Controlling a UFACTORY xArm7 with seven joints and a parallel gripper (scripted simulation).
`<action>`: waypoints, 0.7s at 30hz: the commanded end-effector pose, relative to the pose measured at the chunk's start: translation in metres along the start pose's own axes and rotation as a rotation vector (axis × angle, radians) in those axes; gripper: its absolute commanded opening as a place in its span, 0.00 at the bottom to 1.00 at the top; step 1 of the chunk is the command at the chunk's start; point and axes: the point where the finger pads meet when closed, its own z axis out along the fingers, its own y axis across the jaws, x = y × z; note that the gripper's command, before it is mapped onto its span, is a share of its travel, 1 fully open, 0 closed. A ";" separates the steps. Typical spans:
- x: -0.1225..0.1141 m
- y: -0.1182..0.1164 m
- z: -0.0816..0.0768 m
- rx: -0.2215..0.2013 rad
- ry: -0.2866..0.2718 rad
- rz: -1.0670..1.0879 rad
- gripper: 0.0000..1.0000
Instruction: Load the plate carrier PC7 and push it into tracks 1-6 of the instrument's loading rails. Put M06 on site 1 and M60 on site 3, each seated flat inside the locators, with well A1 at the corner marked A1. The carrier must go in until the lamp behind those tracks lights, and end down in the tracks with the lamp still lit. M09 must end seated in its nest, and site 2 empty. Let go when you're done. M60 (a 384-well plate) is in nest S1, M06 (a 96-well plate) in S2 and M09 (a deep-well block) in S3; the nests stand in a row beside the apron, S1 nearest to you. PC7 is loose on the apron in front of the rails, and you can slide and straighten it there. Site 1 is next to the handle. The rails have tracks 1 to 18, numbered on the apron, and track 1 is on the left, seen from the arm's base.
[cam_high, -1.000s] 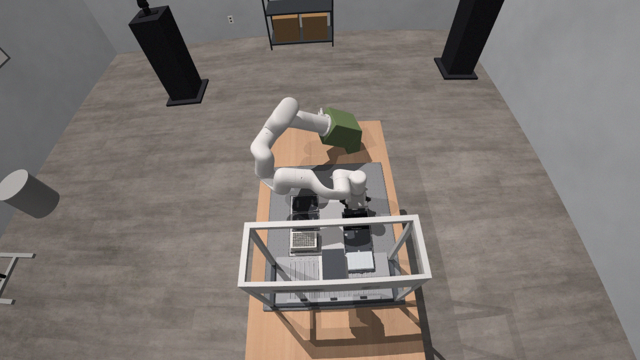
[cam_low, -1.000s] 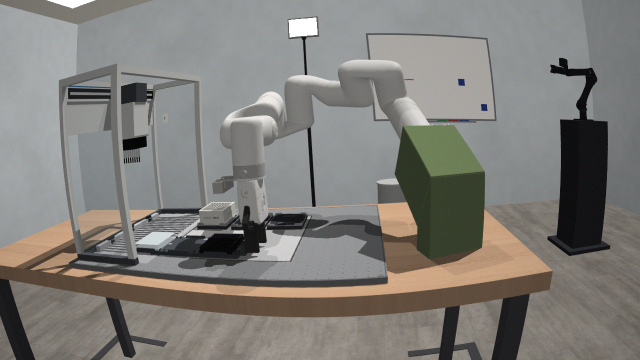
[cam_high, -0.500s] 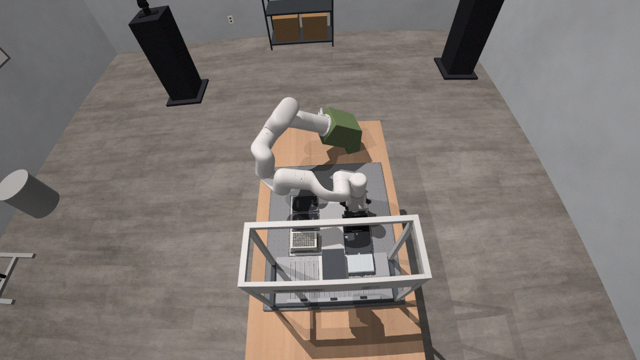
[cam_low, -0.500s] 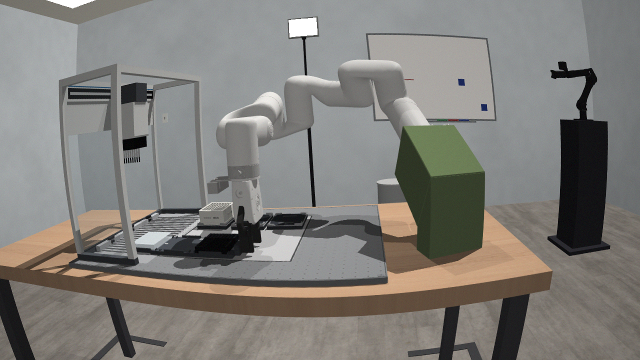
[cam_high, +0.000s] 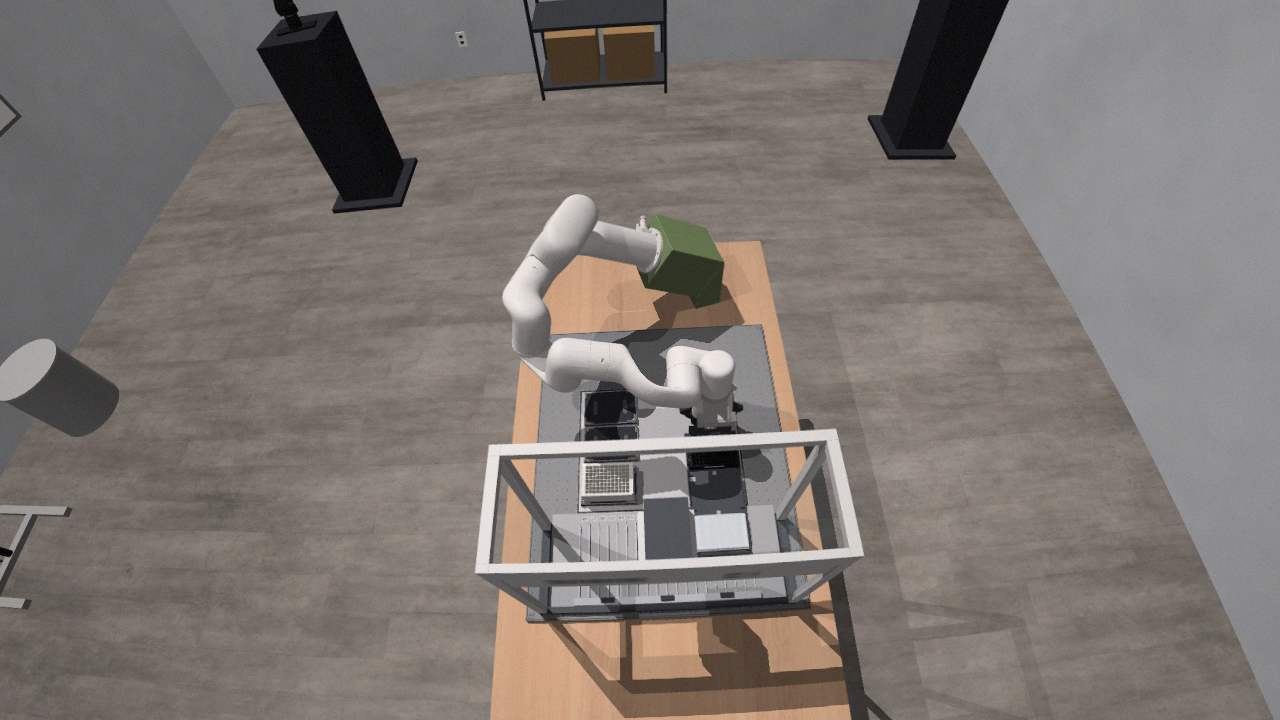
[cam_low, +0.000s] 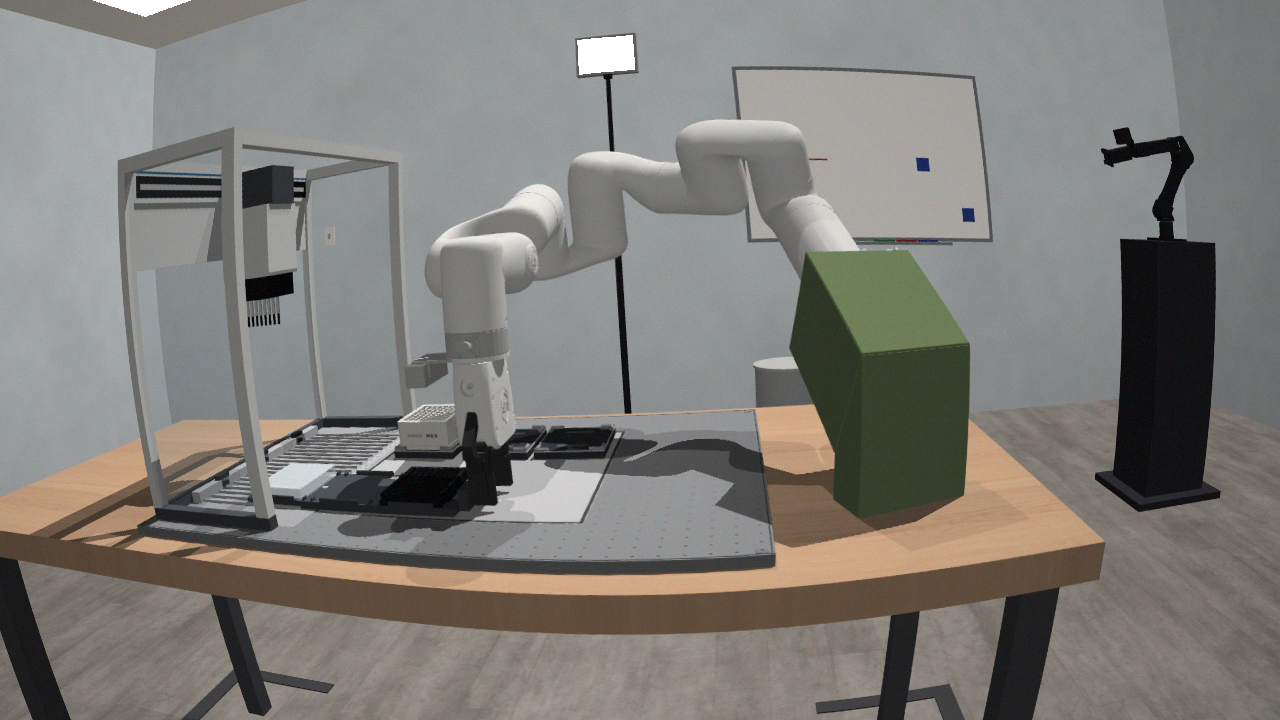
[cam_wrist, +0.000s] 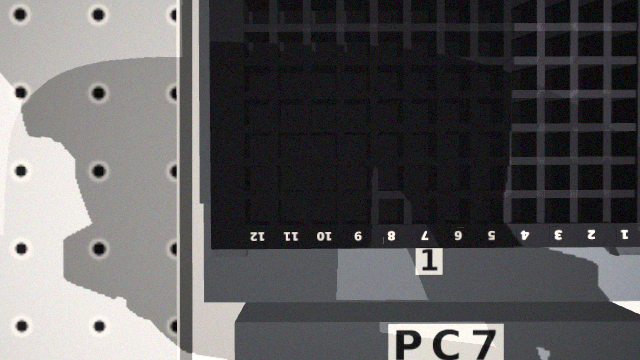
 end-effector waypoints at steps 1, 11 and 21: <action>0.005 -0.002 -0.003 0.005 0.004 0.000 0.82; 0.013 -0.002 -0.003 0.005 0.004 0.000 0.82; 0.021 -0.002 -0.003 0.005 0.004 0.000 0.82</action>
